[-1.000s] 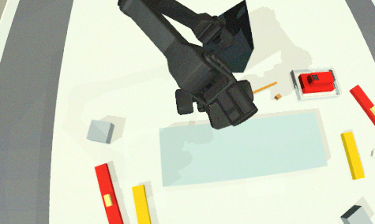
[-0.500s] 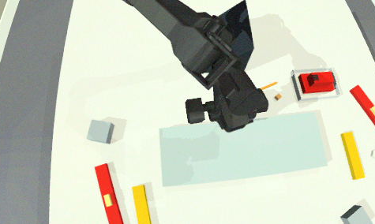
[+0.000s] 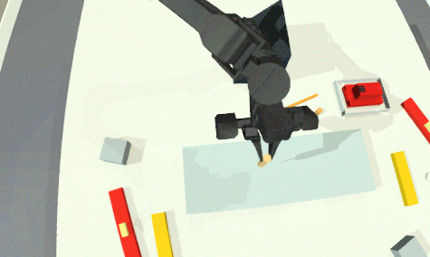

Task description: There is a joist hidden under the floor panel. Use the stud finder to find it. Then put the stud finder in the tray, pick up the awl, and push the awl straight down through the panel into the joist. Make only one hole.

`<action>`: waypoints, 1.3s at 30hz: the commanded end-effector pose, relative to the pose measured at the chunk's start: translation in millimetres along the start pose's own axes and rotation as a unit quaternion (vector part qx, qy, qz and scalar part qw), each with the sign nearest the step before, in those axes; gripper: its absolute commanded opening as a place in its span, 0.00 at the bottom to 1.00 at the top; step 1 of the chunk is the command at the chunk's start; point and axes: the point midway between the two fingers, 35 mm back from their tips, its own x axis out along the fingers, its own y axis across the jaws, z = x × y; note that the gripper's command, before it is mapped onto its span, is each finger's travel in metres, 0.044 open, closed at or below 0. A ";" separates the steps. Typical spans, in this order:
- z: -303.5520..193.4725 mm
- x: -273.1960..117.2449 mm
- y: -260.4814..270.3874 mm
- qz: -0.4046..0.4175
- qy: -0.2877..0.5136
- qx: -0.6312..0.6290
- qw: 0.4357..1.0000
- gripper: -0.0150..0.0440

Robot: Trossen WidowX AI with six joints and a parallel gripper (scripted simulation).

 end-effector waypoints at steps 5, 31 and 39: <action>2.6 -2.1 0.3 -0.004 -0.015 -0.002 1.000 0.25; -9.9 11.2 0.5 -0.004 -0.015 -0.002 1.000 0.25; -13.9 15.1 0.4 -0.004 -0.015 -0.002 1.000 0.25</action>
